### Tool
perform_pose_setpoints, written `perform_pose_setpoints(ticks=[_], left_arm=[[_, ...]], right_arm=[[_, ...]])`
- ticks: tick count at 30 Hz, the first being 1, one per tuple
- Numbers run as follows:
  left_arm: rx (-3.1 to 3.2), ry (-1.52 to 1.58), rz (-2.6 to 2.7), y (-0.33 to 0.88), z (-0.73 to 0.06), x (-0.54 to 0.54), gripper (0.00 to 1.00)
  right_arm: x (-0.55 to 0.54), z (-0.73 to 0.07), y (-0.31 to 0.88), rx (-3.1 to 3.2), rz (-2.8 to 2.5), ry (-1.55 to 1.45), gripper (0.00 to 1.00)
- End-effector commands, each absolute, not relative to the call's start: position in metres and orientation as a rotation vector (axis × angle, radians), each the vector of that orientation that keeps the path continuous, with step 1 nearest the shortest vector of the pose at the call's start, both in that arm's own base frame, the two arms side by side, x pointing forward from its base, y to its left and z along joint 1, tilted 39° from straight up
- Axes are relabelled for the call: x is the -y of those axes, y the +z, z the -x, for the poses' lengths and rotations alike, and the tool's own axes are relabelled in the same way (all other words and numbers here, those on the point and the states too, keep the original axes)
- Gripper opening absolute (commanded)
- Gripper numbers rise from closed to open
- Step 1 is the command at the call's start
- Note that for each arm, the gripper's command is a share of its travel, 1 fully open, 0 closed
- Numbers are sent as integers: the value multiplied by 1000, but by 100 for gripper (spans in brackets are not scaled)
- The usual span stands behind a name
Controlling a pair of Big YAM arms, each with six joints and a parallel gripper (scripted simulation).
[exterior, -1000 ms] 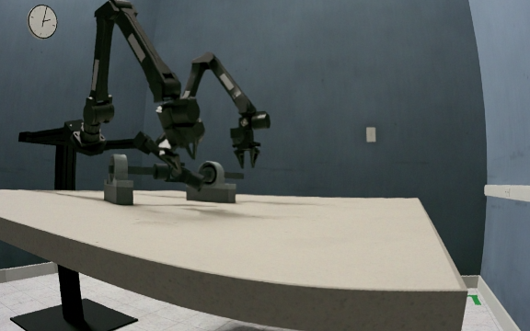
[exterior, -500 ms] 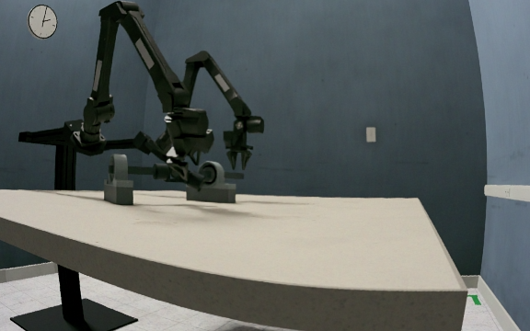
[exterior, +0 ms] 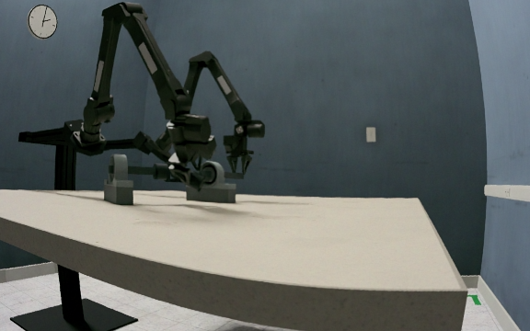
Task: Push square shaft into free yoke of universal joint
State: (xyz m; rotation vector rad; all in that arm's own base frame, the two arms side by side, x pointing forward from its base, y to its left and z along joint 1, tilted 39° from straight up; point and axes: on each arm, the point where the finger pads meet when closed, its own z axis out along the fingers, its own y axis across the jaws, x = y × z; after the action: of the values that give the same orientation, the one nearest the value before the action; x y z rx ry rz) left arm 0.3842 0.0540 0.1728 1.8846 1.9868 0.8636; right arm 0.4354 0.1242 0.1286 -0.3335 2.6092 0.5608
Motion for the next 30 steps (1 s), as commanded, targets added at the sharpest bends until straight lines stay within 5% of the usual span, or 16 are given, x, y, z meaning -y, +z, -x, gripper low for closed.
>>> perform_pose_setpoints(ticks=[1, 30], left_arm=[[-1983, 875, -1885, 171, -393, -60, 47], [-1975, 876, -1877, 168, -397, -57, 47]], right_arm=[[-134, -446, 134, -2586, 337, 564, 75], [-140, -456, 121, -2573, 326, 561, 75]])
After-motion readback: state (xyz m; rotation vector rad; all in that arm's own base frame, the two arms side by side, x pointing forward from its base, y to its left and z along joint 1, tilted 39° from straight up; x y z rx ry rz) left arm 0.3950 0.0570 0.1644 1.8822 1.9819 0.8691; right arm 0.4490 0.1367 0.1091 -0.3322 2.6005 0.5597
